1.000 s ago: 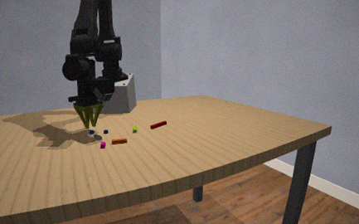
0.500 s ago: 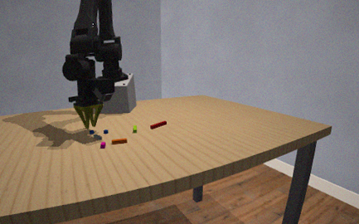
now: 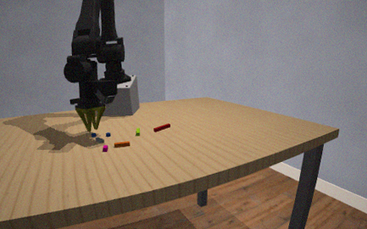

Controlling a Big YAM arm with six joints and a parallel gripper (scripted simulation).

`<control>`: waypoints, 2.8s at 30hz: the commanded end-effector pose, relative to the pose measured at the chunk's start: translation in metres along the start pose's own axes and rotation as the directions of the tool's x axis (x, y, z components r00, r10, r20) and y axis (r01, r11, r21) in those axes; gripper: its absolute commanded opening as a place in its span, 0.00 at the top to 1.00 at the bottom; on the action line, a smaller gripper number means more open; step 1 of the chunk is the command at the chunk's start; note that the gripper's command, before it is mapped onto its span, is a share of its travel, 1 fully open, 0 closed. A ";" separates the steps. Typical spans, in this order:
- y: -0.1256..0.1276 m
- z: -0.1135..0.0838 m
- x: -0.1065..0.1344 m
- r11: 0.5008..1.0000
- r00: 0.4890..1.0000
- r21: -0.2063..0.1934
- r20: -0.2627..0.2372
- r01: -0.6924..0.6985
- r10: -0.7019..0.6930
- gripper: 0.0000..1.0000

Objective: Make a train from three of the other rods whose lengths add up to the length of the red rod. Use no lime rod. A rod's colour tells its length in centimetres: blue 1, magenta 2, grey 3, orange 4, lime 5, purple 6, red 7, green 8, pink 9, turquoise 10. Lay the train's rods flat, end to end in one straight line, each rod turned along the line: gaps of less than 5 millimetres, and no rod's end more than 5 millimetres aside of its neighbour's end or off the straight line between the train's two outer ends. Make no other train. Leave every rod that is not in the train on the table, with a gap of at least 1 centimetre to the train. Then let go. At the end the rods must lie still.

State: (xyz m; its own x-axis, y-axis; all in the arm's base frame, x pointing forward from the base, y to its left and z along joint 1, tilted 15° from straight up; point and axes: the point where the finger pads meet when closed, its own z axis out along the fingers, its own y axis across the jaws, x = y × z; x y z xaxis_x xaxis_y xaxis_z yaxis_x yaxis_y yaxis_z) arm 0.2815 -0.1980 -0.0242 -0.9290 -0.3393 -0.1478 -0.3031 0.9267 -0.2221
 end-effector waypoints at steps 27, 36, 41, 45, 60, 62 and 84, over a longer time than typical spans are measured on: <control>-0.014 -0.002 -0.010 1.000 1.000 0.011 0.011 -0.004 0.004 0.76; -0.011 -0.001 -0.008 1.000 1.000 0.007 0.008 -0.004 0.004 0.76; -0.011 -0.001 -0.008 1.000 1.000 0.007 0.008 -0.004 0.004 0.76; -0.011 -0.001 -0.008 1.000 1.000 0.007 0.008 -0.004 0.004 0.76; -0.011 -0.001 -0.008 1.000 1.000 0.007 0.008 -0.004 0.004 0.76; -0.011 -0.001 -0.008 1.000 1.000 0.007 0.008 -0.004 0.004 0.76; -0.012 0.010 -0.009 1.000 1.000 0.017 0.015 -0.005 0.004 0.76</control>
State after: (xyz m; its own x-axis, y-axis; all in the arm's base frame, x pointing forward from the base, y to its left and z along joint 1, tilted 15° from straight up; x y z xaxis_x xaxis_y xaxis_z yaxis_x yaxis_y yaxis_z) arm 0.2863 -0.2014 -0.0300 -0.9286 -0.3395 -0.1495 -0.3025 0.9263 -0.2244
